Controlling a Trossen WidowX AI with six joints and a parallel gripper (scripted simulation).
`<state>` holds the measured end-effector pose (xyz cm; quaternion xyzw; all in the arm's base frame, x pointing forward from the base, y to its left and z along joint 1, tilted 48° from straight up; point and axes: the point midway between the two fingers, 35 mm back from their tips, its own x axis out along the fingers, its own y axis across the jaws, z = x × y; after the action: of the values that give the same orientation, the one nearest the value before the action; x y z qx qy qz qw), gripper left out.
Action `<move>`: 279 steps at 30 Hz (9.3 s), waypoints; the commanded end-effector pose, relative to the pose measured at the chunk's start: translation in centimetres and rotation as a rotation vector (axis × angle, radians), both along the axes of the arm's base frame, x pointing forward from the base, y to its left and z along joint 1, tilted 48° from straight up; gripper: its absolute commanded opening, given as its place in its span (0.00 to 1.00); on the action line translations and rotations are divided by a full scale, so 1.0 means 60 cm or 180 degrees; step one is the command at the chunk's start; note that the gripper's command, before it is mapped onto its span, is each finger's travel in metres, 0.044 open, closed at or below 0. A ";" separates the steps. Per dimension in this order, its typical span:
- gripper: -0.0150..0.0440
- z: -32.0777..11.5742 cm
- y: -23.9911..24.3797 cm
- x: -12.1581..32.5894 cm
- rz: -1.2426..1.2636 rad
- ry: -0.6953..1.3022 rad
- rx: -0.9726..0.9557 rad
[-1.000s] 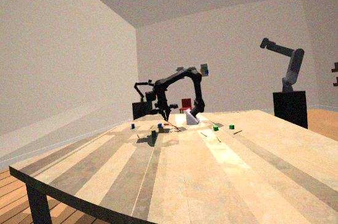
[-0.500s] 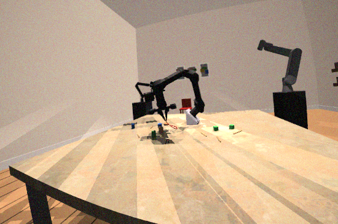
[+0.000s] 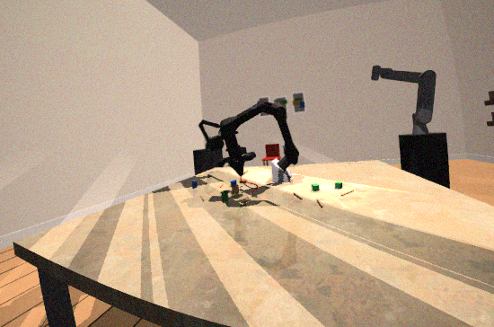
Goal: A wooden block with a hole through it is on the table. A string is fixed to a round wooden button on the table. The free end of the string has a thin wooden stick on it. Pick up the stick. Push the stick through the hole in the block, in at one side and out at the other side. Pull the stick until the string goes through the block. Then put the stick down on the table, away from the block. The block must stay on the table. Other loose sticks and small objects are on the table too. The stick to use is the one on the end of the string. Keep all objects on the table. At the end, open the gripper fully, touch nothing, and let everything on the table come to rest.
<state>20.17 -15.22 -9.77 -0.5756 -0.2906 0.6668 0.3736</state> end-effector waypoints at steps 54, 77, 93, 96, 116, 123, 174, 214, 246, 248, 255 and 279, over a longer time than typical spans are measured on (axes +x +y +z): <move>0.25 -0.050 -0.033 -0.042 -0.1545 0.2519 0.0030; 0.25 -0.075 -0.060 -0.012 -0.1657 0.2437 -0.0090; 0.25 -0.092 -0.079 0.009 -0.1735 0.2371 -0.0170; 0.25 -0.095 -0.083 0.014 -0.1748 0.2356 -0.0185; 0.25 -0.115 -0.105 0.042 -0.1852 0.2272 -0.0278; 0.25 -0.122 -0.113 0.052 -0.1890 0.2243 -0.0309; 0.25 -0.163 -0.160 0.123 -0.2109 0.1965 -0.0498; 0.25 -0.166 -0.144 0.133 0.0282 -0.1061 -0.0592; 0.25 -0.168 -0.130 0.141 0.2286 -0.3450 -0.0555; 0.25 -0.168 -0.129 0.141 0.2414 -0.3597 -0.0549; 0.25 -0.168 -0.126 0.143 0.2862 -0.4111 -0.0525; 0.25 -0.169 -0.116 0.148 0.4425 -0.5850 -0.0389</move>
<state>29.01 -22.33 -19.95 -0.5980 -0.6707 0.1069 -0.4255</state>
